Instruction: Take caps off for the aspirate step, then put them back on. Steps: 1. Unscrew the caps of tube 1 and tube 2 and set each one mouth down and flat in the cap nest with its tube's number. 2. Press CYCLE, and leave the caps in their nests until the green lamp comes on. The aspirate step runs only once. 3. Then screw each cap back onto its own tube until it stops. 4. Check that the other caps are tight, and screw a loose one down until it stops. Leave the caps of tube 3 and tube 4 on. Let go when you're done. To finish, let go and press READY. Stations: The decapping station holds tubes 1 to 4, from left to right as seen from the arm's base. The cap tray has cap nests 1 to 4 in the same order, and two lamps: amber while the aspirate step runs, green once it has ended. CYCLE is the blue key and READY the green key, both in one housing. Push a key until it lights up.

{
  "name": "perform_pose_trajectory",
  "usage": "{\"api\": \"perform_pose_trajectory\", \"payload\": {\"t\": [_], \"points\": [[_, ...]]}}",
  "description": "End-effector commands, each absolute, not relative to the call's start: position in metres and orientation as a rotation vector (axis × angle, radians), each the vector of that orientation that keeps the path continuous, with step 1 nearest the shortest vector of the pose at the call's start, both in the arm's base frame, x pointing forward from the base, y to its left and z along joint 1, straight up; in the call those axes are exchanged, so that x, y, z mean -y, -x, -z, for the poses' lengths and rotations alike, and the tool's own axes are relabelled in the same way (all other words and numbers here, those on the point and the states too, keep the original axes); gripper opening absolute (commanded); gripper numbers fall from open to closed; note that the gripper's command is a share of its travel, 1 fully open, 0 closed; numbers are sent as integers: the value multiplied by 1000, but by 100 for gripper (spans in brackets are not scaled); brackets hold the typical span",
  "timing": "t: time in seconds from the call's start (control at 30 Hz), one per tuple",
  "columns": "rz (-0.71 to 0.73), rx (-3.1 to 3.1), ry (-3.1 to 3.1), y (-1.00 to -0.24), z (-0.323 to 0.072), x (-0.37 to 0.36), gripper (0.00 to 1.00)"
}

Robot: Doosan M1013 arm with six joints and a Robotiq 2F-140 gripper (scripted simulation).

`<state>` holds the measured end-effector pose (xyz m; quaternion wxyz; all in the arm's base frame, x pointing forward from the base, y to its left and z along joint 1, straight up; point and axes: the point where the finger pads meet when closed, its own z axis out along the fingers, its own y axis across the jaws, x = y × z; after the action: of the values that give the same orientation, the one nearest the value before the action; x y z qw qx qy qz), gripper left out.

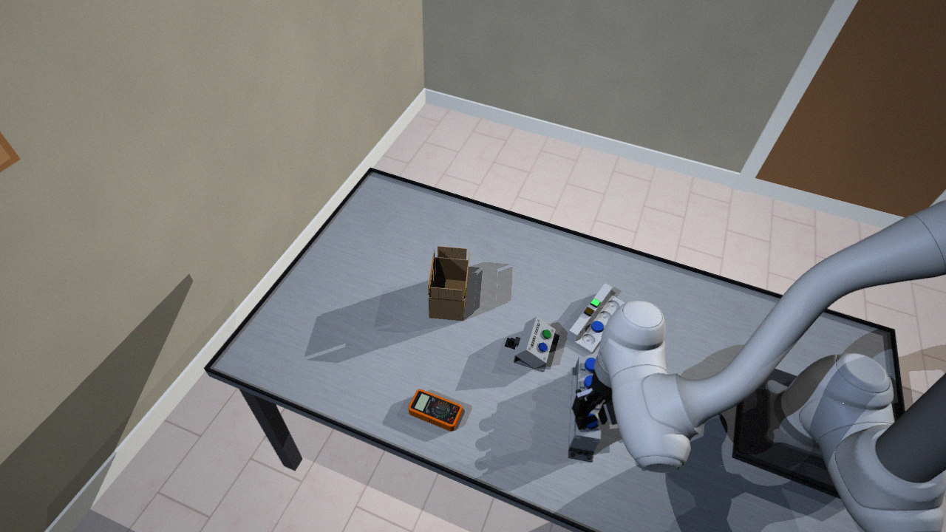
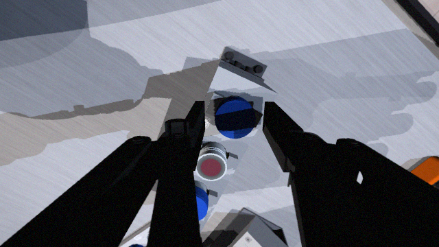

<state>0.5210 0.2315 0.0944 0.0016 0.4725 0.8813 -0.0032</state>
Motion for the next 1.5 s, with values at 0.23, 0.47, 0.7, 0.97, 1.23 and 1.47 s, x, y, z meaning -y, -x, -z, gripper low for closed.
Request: {"api": "perform_pose_trajectory", "payload": {"t": [0.23,0.47,0.7,0.97,1.23,1.47], "points": [[3,-2776,-1477,-522,-95,-232,30],[3,-2776,-1477,-522,-95,-232,30],[4,-2476,-1937,-522,-95,-232,30],[4,-2101,-2339,-522,-95,-232,30],[5,-1940,-2474,-522,-95,-232,30],[5,-1940,-2474,-522,-94,-232,41]]}}
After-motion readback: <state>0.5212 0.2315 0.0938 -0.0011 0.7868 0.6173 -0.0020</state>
